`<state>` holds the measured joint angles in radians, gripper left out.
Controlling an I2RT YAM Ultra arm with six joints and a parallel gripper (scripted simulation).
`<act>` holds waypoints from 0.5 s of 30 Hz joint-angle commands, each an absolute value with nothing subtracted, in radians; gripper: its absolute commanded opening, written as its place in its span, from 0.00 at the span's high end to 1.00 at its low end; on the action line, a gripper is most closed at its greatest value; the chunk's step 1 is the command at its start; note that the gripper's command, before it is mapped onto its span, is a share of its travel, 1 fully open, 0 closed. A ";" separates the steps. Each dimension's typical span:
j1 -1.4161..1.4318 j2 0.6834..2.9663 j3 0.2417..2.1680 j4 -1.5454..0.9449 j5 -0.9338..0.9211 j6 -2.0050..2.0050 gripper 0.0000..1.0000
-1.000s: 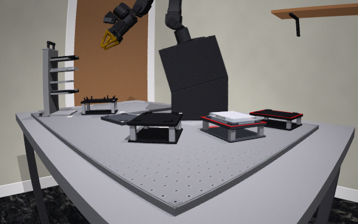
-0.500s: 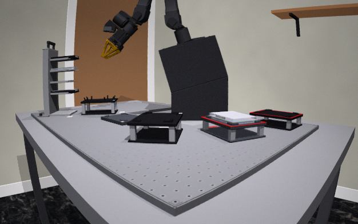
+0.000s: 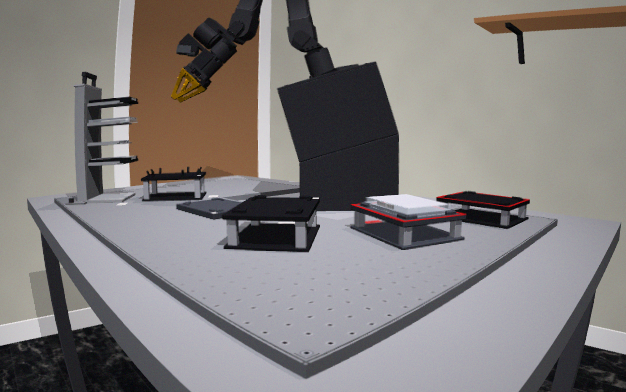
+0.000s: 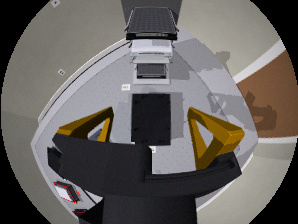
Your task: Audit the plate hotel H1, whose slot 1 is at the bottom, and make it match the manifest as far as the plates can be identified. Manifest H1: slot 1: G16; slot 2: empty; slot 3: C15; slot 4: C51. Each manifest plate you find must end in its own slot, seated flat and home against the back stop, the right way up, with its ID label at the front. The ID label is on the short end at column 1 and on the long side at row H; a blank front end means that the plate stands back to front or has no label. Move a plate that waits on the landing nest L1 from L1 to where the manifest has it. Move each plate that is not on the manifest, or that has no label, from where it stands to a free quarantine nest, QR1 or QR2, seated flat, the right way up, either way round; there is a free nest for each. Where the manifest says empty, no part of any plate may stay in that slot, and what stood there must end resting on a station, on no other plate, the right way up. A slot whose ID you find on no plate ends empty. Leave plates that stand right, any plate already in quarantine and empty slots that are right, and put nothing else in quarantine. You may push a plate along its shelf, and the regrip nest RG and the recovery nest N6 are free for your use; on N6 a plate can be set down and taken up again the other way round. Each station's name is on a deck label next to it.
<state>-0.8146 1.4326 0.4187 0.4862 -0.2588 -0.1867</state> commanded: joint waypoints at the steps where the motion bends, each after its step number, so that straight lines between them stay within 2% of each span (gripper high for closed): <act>1: -0.810 1.438 0.442 0.488 -0.254 -0.183 0.00; 15: -0.790 1.482 0.503 0.474 -0.236 -0.173 0.00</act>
<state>-0.7925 1.4815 0.4870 0.4755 -0.2390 -0.1753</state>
